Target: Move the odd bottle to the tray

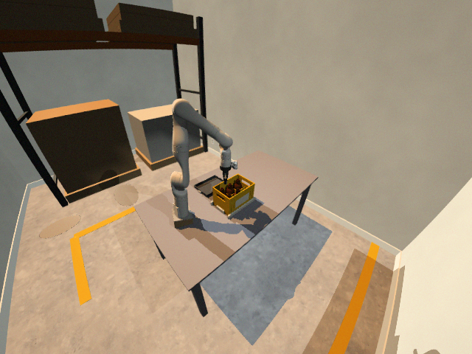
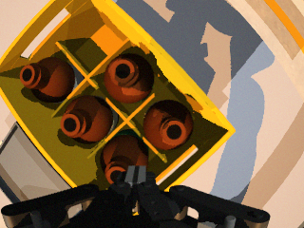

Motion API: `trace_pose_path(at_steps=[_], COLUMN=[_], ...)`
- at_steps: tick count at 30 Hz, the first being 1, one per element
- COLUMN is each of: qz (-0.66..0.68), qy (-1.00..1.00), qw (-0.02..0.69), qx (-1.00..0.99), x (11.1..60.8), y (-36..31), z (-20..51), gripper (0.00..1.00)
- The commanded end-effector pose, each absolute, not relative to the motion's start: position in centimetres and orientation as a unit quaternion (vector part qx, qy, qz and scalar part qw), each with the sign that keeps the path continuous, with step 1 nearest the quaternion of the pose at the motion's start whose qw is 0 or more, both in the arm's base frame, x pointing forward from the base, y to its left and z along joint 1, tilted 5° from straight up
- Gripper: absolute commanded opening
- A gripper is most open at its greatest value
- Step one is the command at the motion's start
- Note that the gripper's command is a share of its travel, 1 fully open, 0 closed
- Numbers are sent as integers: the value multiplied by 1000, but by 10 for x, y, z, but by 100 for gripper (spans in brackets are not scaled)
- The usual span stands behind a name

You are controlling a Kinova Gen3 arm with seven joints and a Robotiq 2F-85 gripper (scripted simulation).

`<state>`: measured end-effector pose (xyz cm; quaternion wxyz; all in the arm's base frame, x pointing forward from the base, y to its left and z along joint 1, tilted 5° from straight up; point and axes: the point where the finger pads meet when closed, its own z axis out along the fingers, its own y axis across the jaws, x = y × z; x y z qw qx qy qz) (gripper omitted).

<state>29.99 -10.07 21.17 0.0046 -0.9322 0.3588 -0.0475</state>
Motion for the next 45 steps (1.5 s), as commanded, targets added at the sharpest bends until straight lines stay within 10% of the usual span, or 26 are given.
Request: trace_pose_path(at_steps=[1,12,13,45], qz=[-46,-46,-46,-46], qy=[375,374,374,374], qw=[0,0,0,0], qx=[-926,-926,-926,-926], x=[297,294,294,294], y=[-125,-145,-145,-145], z=[211,211,211,211], gripper=[0,0,64,64])
